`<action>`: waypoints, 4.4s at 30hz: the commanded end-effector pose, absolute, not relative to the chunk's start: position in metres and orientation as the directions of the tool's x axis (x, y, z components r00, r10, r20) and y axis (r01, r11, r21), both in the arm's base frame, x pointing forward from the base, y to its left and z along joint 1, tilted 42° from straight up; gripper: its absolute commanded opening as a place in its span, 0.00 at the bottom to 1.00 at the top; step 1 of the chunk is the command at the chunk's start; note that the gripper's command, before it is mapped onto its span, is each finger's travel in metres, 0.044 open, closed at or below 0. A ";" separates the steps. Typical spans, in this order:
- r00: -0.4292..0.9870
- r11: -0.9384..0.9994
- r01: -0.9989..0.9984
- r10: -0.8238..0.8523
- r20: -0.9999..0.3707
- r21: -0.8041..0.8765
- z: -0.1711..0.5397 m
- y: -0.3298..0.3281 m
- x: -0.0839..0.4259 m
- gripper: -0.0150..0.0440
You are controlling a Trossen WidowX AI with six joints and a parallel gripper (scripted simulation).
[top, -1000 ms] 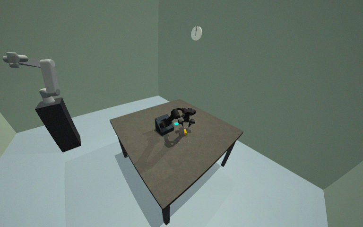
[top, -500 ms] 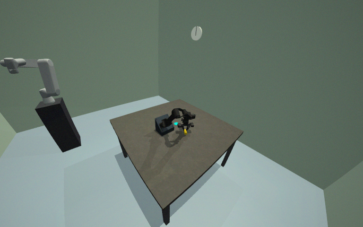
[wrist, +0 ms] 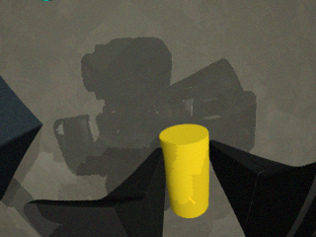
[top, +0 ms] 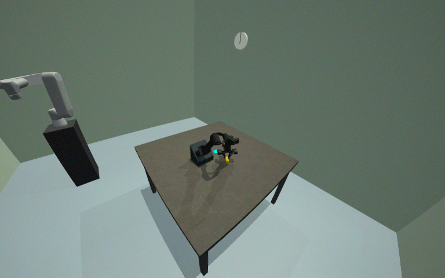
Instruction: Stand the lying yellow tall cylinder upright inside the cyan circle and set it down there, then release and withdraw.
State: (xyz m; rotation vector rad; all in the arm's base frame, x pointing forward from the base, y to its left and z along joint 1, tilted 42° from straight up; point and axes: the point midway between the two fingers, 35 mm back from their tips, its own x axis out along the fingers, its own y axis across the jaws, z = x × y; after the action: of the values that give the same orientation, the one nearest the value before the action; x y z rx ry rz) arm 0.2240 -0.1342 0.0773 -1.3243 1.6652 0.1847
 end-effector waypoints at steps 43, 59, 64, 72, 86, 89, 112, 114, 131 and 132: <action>0.027 0.406 -0.825 -0.665 -0.747 -0.392 0.140 -0.082 0.220 0.43; 0.024 0.380 -0.850 -0.663 -0.748 -0.364 0.146 -0.064 0.223 0.43; 0.028 0.352 -0.873 -0.655 -0.755 -0.338 0.139 -0.052 0.230 0.43; 0.031 0.304 -0.906 -0.646 -0.763 -0.295 0.126 -0.033 0.240 0.43; 0.031 0.216 -0.952 -0.637 -0.771 -0.217 0.103 0.002 0.251 0.43; 0.031 0.196 -0.960 -0.636 -0.771 -0.200 0.098 0.010 0.252 0.43; 0.023 0.042 -0.997 -0.652 -0.758 -0.066 0.055 0.066 0.251 0.43; 0.022 0.029 -0.998 -0.655 -0.756 -0.054 0.051 0.070 0.250 0.43; -0.028 0.018 -1.000 -0.626 -0.779 0.021 0.037 0.078 0.244 0.43; -0.033 0.021 -0.999 -0.622 -0.783 0.026 0.037 0.078 0.243 0.43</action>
State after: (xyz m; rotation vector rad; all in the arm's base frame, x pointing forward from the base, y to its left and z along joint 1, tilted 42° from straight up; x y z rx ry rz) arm 0.2444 0.0793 0.0379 -1.6828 1.7136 0.8037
